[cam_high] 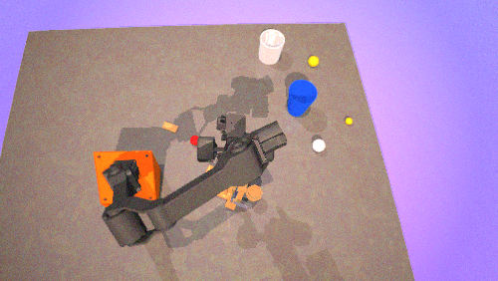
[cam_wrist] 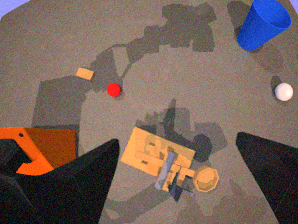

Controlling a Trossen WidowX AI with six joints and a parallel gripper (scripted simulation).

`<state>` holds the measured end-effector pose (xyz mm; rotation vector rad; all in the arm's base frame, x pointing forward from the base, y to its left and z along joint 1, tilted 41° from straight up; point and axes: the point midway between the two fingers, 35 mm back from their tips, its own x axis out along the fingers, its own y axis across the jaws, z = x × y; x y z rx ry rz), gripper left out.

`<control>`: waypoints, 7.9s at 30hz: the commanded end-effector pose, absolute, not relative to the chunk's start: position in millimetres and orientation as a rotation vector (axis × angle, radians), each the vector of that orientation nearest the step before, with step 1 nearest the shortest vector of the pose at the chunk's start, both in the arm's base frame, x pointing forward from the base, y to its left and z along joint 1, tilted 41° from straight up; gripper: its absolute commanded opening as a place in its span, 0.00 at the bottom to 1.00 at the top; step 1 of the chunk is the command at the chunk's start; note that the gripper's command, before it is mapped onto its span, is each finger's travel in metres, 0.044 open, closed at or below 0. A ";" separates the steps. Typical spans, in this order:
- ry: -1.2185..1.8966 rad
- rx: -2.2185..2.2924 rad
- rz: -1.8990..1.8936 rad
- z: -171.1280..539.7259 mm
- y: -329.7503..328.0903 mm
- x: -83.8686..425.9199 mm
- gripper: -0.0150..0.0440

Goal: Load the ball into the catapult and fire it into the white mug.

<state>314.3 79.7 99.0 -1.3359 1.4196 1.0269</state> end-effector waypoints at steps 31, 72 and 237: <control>1.638 -0.670 -0.138 62.4 43.8 283.9 1.00; 1.313 -0.176 -0.897 11.8 -14.9 261.9 1.00; 0.845 0.516 -1.369 -177.9 175.0 326.6 1.00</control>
